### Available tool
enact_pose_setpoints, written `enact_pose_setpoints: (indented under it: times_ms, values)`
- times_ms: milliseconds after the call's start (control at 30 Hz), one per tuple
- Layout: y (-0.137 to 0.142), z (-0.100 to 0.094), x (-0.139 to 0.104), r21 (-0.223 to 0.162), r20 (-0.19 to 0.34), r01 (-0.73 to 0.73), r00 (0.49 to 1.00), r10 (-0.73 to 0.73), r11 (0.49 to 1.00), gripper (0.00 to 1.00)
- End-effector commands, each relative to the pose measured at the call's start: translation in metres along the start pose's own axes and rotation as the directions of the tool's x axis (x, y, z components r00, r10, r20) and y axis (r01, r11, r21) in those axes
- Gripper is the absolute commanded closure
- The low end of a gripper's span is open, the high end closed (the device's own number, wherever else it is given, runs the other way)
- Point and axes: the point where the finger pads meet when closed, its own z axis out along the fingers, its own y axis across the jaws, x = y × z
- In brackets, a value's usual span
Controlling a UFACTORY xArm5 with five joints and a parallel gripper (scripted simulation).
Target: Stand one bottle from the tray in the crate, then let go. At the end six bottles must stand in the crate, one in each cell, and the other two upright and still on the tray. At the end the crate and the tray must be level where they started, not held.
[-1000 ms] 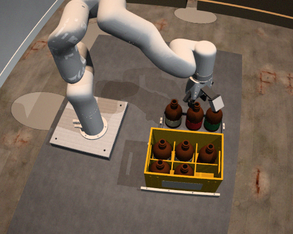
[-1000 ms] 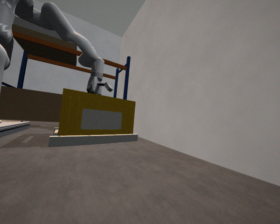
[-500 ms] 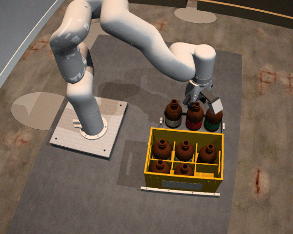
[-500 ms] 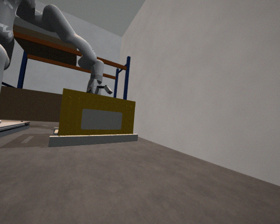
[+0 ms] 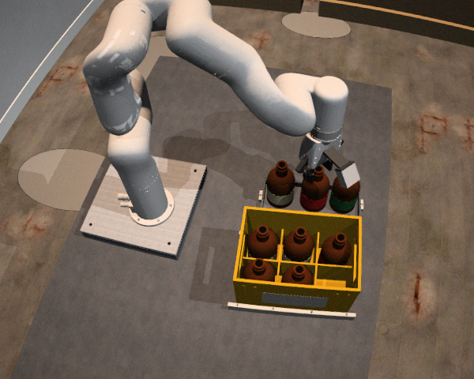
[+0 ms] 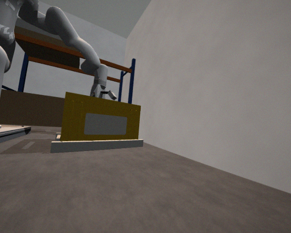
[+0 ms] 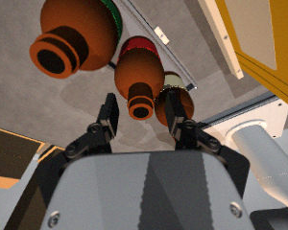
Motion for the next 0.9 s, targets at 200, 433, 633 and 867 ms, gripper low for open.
enact_pose_setpoints:
  times_ms: [200, 433, 633, 867]
  values:
    - [-0.0011, 0.0014, 0.0007, 0.003, -0.002, 0.000, 1.000, 0.000, 1.000, 0.35]
    - [-0.0011, 0.0014, 0.0007, 0.003, -0.002, 0.000, 1.000, 0.000, 1.000, 0.35]
    - [-0.0011, 0.0014, 0.0007, 0.003, -0.002, 0.000, 1.000, 0.000, 1.000, 0.35]
    - [-0.0011, 0.0014, 0.0007, 0.003, -0.002, 0.000, 1.000, 0.000, 1.000, 1.00]
